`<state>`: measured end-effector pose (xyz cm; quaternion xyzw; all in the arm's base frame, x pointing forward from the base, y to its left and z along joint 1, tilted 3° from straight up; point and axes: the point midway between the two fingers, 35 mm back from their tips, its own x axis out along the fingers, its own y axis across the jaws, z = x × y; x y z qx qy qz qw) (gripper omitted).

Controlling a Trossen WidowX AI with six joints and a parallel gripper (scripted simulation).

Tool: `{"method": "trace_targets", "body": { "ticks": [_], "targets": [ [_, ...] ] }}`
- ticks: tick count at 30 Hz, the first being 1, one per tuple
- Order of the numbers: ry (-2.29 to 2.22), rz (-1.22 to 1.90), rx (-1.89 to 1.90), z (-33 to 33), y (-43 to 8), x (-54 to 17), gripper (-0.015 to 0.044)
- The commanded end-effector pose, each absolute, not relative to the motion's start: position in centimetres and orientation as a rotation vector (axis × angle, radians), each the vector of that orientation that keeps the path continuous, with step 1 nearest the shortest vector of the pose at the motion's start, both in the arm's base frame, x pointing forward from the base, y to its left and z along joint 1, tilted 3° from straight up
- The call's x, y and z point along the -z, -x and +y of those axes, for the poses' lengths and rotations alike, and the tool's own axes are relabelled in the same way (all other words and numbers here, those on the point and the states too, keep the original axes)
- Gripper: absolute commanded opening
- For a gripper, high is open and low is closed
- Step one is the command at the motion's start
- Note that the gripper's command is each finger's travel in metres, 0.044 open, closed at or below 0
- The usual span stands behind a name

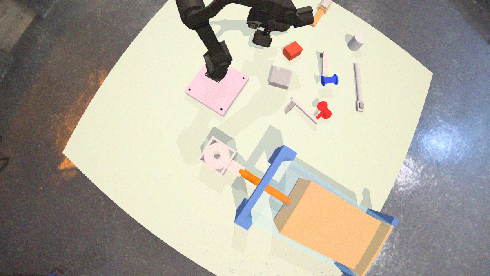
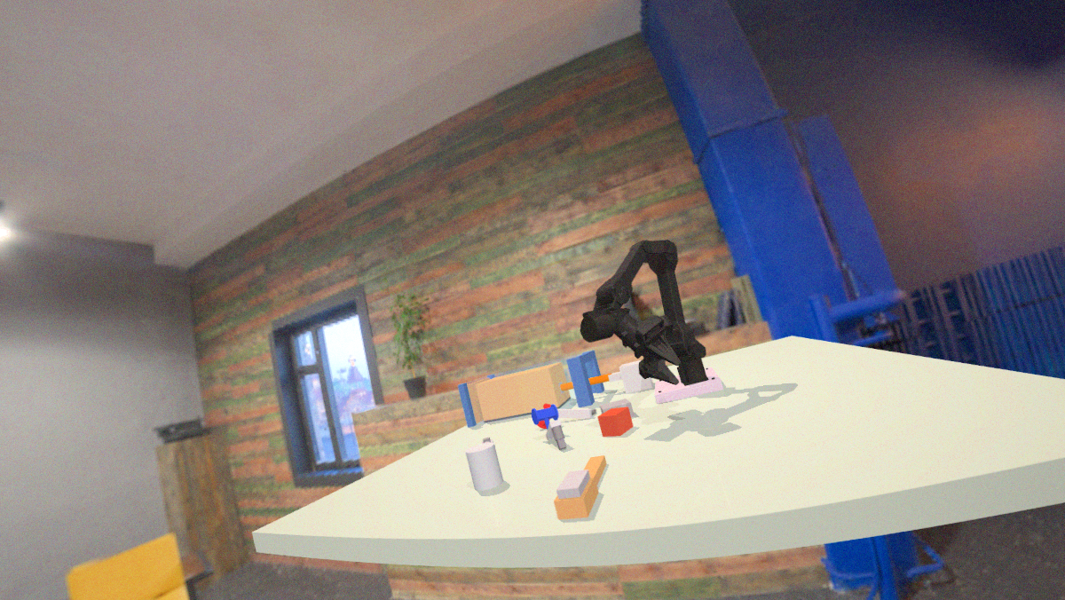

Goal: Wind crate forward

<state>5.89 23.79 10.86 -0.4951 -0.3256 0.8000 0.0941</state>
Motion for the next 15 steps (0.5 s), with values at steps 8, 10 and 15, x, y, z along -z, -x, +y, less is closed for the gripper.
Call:
{"method": "trace_targets", "body": {
  "ticks": [8, 10, 15],
  "targets": [
    [1.347, 0.034, -2.157, 22.8, -13.5, -10.4, 0.044],
    [1.267, 0.298, -2.028, 22.0, -15.8, -10.2, 0.044],
    [0.977, 0.816, -1.65, 19.4, -21.2, -9.7, 0.044]
  ]
}}
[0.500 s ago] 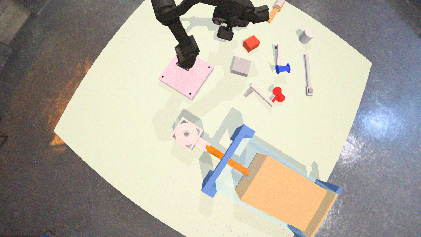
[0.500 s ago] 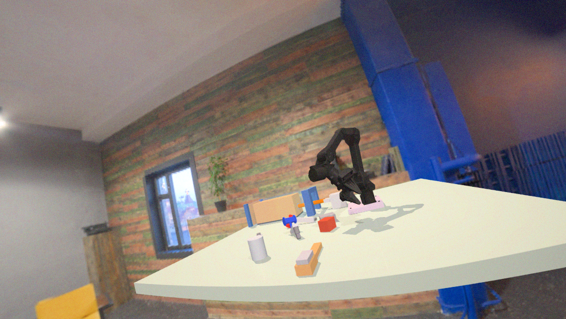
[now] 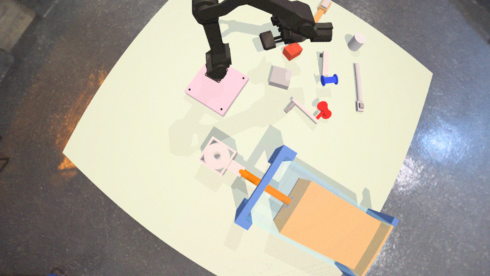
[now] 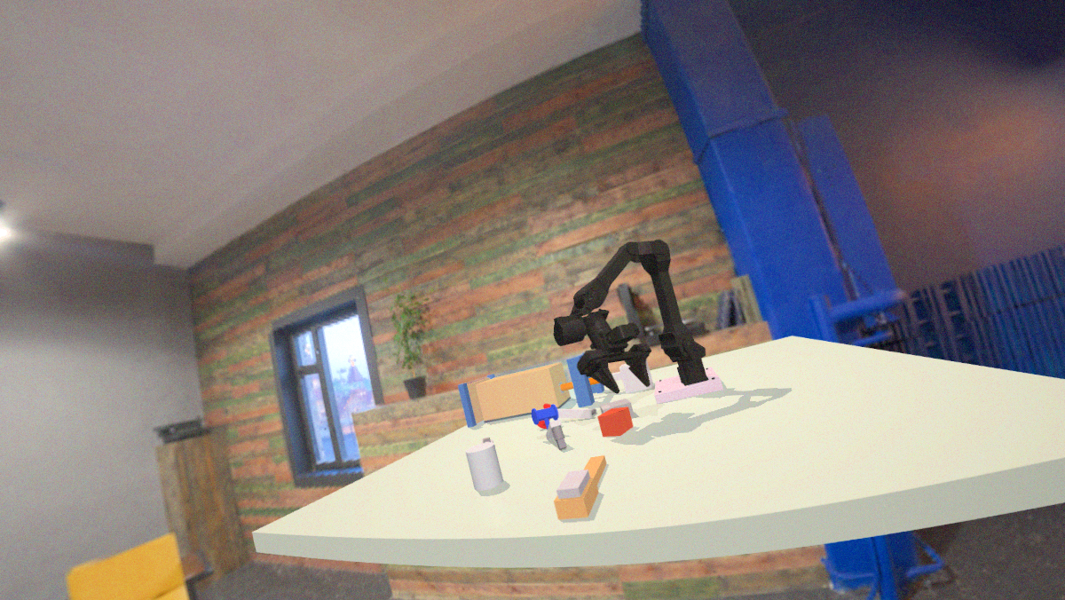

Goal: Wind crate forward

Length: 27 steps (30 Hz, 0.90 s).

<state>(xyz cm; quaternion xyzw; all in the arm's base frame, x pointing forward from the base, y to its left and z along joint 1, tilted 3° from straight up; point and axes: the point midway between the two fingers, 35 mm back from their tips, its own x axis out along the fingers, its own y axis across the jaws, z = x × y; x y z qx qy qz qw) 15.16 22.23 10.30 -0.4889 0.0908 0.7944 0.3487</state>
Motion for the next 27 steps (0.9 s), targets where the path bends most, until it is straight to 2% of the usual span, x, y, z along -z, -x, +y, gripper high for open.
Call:
{"method": "trace_targets", "body": {
  "ticks": [1, 14, 27],
  "targets": [
    [0.935, 0.874, -1.594, 19.0, -21.9, -9.7, 0.044],
    [0.368, 1.406, -0.736, 12.2, -29.7, -9.3, 0.044],
    [-0.213, 1.506, 0.131, 3.9, -35.0, -9.3, 0.044]
  ]
}}
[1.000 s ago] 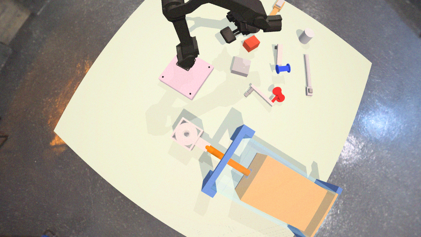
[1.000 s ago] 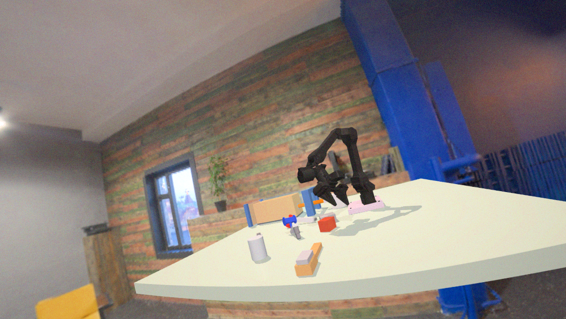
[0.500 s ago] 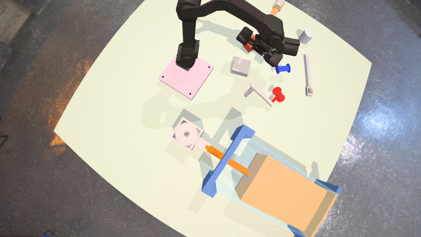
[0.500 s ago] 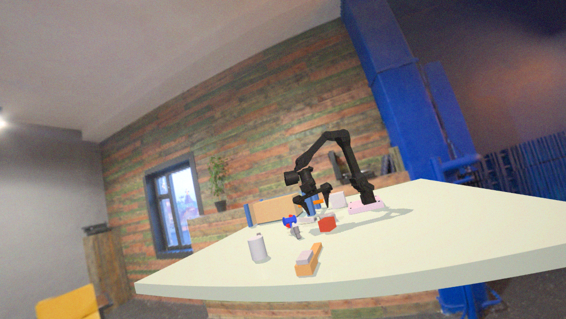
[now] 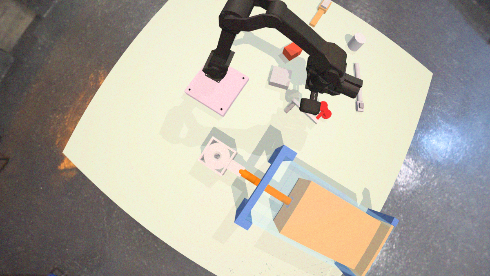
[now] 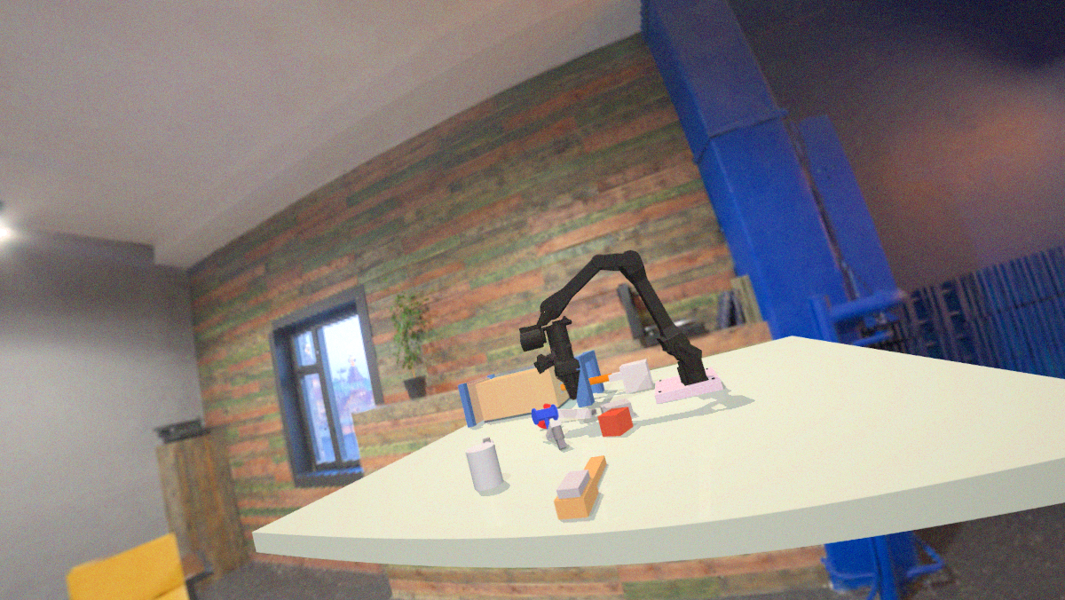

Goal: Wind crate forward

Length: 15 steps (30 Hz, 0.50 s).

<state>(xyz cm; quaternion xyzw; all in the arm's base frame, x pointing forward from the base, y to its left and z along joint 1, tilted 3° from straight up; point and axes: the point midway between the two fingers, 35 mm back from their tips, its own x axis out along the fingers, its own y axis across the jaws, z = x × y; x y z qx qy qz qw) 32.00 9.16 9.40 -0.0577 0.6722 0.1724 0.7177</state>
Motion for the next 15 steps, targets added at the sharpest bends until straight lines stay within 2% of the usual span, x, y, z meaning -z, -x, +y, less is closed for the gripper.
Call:
{"method": "trace_targets", "body": {
  "ticks": [1, 15],
  "targets": [
    [-0.221, 1.505, 0.142, 3.8, -35.1, -9.3, 0.044],
    [-0.22, 1.504, 0.141, 3.9, -35.3, -7.9, 0.044]
  ]
}}
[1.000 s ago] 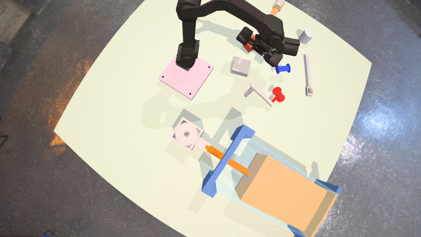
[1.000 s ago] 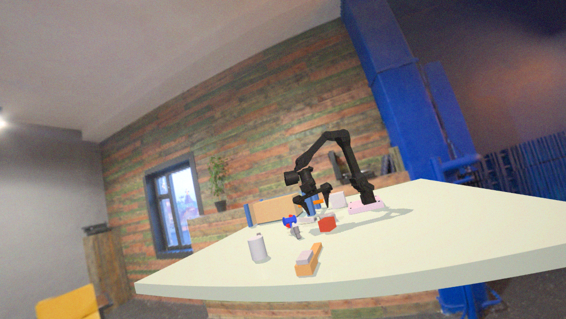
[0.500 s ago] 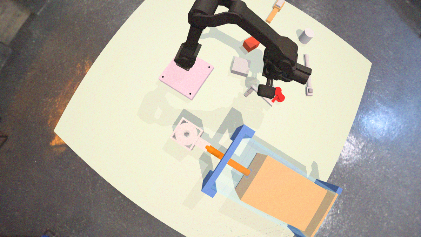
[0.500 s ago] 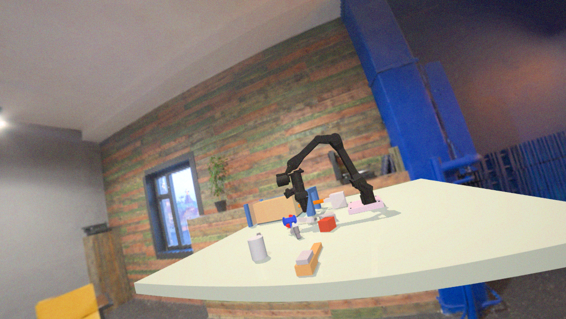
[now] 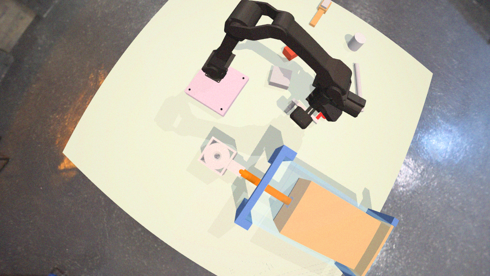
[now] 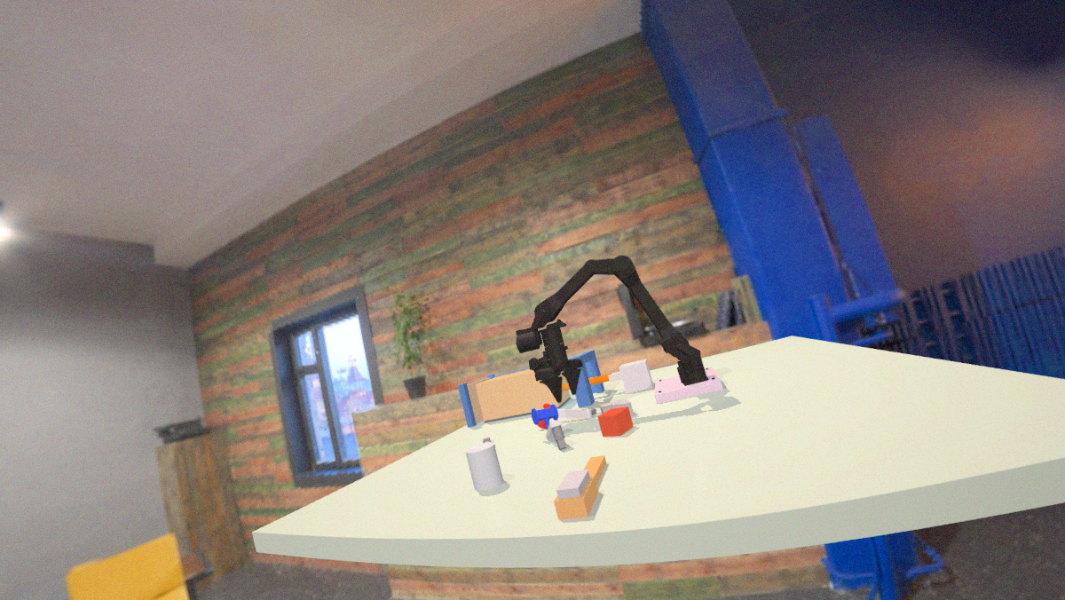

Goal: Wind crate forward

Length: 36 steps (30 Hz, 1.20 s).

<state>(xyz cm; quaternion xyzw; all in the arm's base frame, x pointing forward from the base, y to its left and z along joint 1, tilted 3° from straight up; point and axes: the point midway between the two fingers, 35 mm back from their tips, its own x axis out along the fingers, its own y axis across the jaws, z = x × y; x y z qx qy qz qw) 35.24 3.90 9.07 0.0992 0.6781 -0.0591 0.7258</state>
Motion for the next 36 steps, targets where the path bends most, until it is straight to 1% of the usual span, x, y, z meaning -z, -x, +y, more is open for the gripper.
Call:
{"method": "trace_targets", "body": {
  "ticks": [1, 6, 23, 36],
  "targets": [
    [-0.22, 1.504, 0.141, 4.0, -35.4, -7.3, 0.044],
    [-0.221, 1.505, 0.142, 4.2, -35.5, -4.9, 0.044],
    [-0.221, 1.505, 0.142, 4.4, -35.7, -3.3, 0.044],
    [-0.222, 1.499, 0.135, 4.4, -35.8, -3.7, 0.0353]
  ]
}}
